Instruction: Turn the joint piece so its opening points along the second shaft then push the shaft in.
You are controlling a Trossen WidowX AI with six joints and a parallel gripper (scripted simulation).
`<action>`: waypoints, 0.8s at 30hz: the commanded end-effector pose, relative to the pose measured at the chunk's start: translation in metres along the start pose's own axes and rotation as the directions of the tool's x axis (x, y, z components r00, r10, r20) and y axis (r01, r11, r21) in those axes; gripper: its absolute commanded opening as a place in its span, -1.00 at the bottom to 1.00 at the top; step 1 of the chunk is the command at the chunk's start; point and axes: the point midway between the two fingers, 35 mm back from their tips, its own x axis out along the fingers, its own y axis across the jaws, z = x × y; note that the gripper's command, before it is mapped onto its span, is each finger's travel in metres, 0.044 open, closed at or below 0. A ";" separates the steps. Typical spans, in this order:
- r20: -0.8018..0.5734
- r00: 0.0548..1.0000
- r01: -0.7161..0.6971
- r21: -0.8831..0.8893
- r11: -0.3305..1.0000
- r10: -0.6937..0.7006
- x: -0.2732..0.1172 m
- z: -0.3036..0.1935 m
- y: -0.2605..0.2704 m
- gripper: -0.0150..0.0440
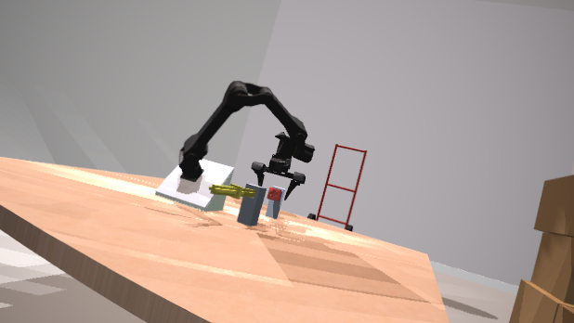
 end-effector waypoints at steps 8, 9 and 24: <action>-0.004 1.000 0.001 -0.002 1.000 -0.001 -0.004 -0.039 -0.001 1.00; -0.004 1.000 0.001 -0.002 1.000 -0.001 -0.003 -0.039 -0.001 1.00; -0.002 1.000 0.001 -0.001 1.000 -0.001 0.022 -0.039 -0.001 1.00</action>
